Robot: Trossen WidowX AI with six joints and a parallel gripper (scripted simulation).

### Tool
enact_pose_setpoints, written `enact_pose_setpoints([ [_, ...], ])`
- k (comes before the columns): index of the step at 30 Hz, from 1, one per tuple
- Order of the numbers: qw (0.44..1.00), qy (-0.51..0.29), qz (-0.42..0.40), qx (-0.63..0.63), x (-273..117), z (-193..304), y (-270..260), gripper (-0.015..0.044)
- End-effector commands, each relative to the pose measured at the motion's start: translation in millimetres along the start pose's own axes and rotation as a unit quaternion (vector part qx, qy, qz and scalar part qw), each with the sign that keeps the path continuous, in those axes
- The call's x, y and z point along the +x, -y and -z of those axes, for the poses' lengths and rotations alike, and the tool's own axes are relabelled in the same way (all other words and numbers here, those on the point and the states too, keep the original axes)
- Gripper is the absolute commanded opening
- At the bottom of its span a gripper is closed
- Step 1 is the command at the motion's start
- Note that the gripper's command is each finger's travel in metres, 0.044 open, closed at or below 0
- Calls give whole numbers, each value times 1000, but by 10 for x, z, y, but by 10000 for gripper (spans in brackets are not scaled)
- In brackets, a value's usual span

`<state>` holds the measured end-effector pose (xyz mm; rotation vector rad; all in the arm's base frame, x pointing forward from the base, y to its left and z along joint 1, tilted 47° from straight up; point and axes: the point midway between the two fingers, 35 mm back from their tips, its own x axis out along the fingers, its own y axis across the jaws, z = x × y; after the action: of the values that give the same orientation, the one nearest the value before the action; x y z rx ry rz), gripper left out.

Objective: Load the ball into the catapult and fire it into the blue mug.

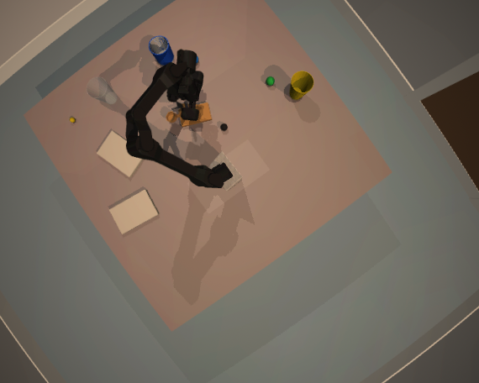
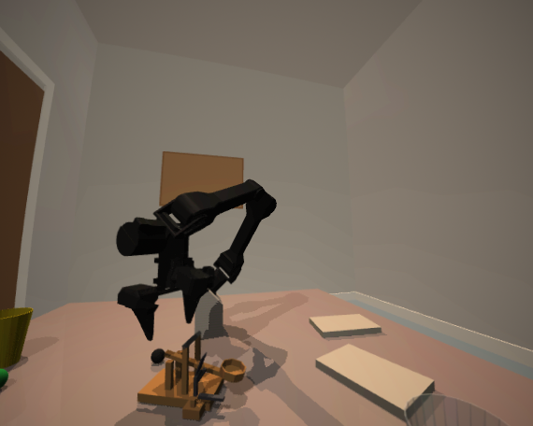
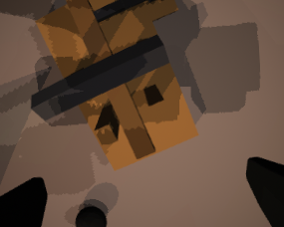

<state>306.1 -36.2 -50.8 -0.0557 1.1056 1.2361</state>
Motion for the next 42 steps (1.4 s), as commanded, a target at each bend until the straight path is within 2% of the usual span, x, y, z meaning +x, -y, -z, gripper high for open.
enact_pose_setpoints([
  [1, 998, 2, 1, 62, -14, -1, 1, 440],
  [11, 972, 3, 1, 233, -31, 0, -2, 440],
  [21, 917, 4, 1, 398, -47, 2, -6, 440],
  [31, 834, 5, 0, 551, -63, 3, -10, 440],
  [42, 714, 6, -1, 700, -81, 6, -13, 440],
])
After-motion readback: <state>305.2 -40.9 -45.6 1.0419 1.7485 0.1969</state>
